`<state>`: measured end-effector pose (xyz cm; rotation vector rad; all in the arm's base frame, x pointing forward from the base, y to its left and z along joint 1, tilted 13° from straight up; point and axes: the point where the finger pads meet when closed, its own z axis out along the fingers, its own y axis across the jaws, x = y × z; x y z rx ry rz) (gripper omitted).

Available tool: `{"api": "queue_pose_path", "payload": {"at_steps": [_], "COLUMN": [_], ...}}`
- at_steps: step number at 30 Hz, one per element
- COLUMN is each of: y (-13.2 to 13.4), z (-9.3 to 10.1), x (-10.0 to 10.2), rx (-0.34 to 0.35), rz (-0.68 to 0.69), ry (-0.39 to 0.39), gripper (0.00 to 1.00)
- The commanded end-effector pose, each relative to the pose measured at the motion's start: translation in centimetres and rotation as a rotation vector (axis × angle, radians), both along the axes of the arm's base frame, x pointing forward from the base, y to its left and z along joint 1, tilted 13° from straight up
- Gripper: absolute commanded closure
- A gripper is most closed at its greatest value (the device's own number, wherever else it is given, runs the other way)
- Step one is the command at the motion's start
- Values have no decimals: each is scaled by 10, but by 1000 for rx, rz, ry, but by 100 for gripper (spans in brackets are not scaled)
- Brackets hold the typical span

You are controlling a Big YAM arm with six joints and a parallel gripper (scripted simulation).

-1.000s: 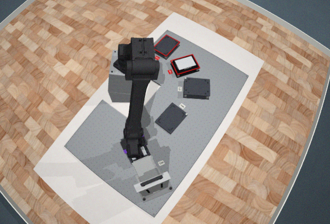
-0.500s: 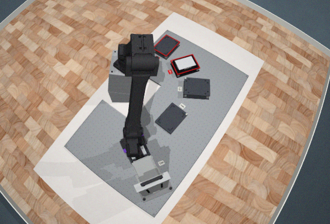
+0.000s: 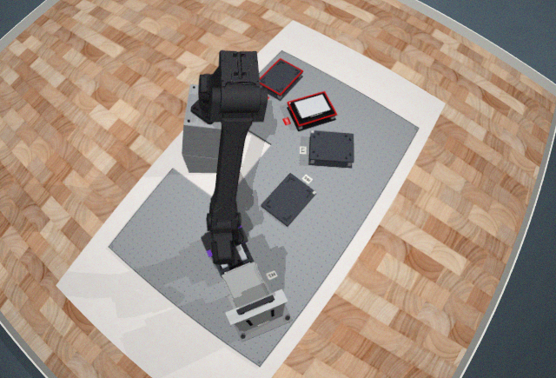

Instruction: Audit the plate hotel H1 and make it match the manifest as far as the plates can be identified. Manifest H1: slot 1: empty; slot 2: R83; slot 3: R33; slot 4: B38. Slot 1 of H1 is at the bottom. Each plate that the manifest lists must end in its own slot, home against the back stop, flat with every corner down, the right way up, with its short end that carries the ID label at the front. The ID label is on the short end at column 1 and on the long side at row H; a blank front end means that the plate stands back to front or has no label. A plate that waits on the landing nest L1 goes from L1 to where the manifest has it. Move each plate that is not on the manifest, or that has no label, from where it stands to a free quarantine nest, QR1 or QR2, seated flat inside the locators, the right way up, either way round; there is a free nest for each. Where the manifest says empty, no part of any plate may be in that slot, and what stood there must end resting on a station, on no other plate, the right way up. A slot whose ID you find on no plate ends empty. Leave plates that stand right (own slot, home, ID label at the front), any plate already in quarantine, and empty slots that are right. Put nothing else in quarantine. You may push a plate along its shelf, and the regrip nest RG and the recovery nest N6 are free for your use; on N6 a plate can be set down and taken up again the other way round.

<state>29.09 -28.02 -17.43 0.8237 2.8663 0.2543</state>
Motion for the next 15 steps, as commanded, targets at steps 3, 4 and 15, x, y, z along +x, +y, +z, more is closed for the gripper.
{"api": "queue_pose_path", "payload": {"at_steps": [3,4,15], "y": [-12,-11,-9], "z": [18,18,27], "x": [0,0,-1], "rx": [-20,-18,-17], "rz": [-5,-4,2], "ry": [-20,-18,-17], "gripper": [14,14,14]}}
